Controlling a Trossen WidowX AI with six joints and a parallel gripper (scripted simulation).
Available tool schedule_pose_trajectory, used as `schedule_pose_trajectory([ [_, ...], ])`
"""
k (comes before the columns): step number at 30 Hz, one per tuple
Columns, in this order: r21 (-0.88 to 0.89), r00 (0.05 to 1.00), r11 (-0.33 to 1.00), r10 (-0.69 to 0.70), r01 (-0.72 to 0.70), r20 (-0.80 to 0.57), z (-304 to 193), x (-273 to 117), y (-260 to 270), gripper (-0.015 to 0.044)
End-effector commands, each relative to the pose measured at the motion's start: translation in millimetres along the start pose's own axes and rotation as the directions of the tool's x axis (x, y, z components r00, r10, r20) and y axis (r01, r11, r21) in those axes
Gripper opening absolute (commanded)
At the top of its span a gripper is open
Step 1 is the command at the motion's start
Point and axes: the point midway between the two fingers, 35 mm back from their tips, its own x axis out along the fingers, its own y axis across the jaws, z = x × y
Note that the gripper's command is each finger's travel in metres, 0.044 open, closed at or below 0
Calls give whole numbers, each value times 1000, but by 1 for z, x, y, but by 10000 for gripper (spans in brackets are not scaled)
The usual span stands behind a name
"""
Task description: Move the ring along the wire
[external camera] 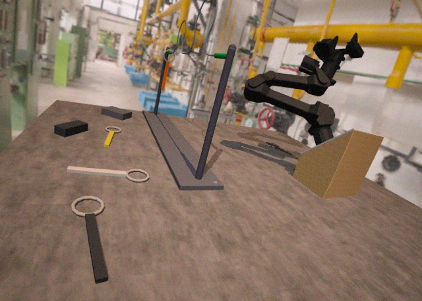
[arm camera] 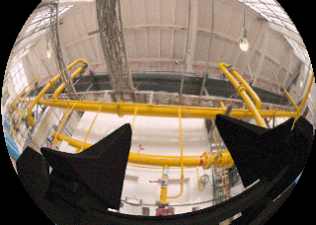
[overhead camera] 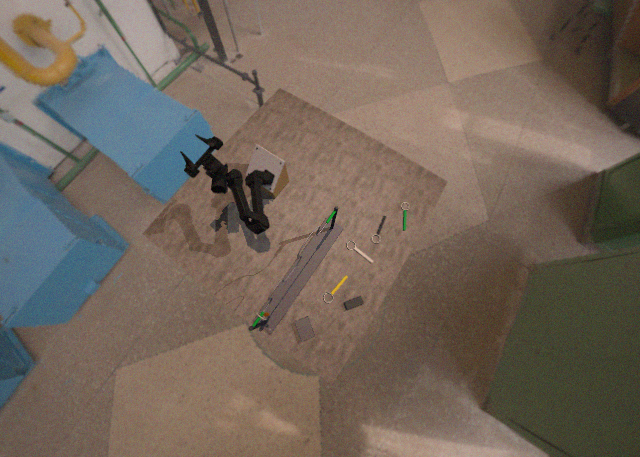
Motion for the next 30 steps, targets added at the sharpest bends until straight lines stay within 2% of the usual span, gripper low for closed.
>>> schedule_pose_trajectory([
  [1,-3,1000,1000,0,0,1,0,0,0,374],
  [9,-200,999,979,-28,36,43,16,17,-12,164],
  [19,-500,990,856,-81,129,118,51,42,-34,160],
  [30,-753,966,605,-147,259,213,104,60,-58,160],
])
